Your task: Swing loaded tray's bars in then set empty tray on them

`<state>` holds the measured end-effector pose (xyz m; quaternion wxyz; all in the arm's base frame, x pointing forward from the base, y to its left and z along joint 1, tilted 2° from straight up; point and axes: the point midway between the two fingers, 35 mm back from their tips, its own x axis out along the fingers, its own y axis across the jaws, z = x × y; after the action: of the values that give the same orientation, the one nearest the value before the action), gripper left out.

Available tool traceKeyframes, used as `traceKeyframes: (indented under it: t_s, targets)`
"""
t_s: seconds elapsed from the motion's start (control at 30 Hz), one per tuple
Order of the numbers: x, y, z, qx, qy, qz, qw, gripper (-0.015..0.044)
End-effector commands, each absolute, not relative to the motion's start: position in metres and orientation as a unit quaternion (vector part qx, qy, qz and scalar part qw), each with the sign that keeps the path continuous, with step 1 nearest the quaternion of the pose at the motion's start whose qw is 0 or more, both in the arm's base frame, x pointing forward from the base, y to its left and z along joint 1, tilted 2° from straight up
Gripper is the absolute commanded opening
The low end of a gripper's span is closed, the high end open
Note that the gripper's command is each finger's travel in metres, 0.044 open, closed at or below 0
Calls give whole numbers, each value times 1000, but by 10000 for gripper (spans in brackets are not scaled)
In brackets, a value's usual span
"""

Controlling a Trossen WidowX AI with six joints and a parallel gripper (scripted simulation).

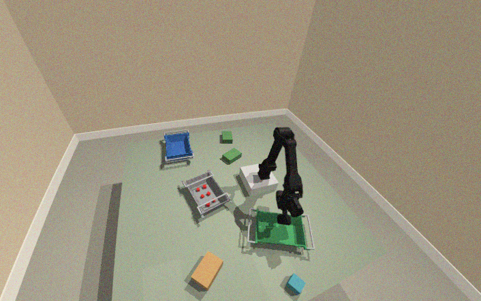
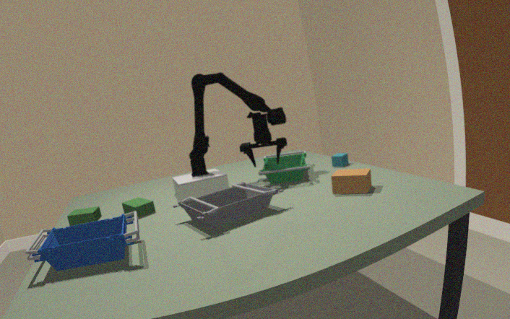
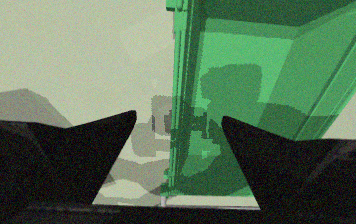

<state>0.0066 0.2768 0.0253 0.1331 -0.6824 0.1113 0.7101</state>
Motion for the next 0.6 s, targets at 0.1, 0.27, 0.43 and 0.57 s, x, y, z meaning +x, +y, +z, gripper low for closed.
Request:
traceKeyframes:
  t_s: [0.1, 0.27, 0.43, 0.57]
  targets:
    - [5, 272, -14, -683, 114, 710, 129, 440]
    - [4, 271, -17, -683, 114, 710, 129, 440]
    - [4, 271, -17, -683, 114, 710, 129, 440]
    - [4, 271, -17, -683, 114, 710, 129, 396]
